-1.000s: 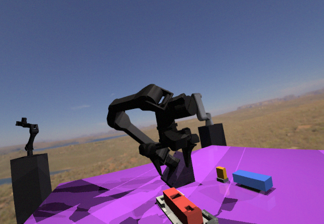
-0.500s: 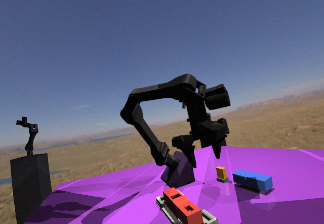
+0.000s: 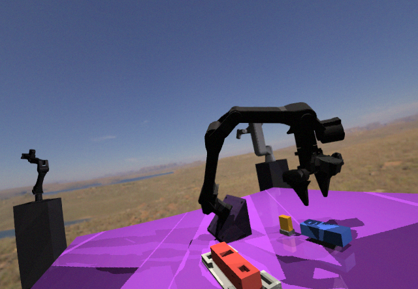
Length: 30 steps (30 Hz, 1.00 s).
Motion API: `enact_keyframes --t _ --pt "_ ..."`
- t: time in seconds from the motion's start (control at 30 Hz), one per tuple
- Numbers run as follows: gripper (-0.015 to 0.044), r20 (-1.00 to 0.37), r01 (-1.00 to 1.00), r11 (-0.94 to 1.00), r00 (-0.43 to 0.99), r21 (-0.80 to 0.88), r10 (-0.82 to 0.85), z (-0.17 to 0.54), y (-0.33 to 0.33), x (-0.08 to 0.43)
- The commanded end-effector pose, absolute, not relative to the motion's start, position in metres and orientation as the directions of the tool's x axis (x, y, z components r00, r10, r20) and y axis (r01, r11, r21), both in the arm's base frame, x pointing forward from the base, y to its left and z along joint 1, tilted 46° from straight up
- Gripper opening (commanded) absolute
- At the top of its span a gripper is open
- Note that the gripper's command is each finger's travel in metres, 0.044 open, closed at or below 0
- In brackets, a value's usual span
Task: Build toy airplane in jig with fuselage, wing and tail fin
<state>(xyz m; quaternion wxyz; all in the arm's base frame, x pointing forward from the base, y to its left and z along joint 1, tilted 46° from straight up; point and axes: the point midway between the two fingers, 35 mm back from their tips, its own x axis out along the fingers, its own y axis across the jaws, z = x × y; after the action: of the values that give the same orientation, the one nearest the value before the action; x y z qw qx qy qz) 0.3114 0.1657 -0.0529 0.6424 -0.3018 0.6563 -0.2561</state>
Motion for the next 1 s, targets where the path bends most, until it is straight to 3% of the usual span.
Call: enact_keyframes --t 0.0,0.97 --pt "0.044 -0.703 -0.035 0.702 0.011 -0.711 -0.711 -0.051 0.168 0.318" --pt "0.044 -0.701 -0.035 0.701 0.012 -0.713 -0.713 -0.102 0.115 0.32"
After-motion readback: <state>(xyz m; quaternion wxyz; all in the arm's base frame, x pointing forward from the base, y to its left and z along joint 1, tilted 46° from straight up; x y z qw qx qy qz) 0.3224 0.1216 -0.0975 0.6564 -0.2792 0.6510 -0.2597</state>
